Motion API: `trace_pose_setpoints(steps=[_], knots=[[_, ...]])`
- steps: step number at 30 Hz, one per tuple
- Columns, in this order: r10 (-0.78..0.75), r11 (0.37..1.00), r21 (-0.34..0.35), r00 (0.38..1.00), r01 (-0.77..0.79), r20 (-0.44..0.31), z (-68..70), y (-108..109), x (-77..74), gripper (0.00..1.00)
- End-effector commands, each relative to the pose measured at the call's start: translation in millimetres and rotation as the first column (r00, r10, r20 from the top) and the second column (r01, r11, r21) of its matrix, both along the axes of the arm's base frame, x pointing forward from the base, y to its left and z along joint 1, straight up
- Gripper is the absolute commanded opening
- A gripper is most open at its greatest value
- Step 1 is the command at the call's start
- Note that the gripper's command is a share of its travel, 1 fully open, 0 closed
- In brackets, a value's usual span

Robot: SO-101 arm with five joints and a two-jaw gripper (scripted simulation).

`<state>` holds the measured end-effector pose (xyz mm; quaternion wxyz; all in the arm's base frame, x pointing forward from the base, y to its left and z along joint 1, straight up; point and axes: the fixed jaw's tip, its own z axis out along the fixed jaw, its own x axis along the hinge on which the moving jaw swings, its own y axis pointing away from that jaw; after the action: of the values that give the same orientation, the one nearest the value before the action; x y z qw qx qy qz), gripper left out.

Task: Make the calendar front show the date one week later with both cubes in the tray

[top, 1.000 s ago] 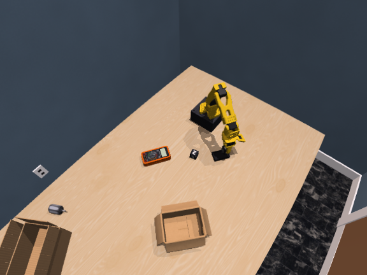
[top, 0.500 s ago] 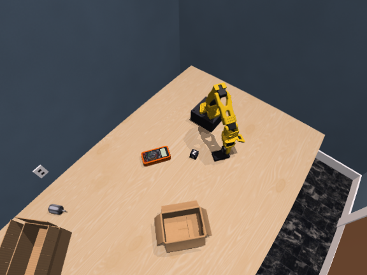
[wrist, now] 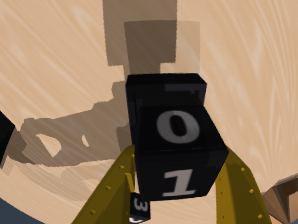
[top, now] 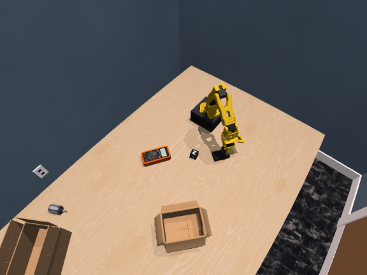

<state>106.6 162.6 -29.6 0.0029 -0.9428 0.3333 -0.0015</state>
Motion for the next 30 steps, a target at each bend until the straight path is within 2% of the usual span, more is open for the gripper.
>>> trace_pose_setpoints(steps=[1, 30], knots=[[0.013, 1.0, -0.017, 1.0, -0.013, -0.013, -4.1, -3.5, -3.4, 0.0], [0.012, 1.0, -0.017, 1.0, -0.012, -0.013, -16.0, -4.0, -3.4, 0.0]])
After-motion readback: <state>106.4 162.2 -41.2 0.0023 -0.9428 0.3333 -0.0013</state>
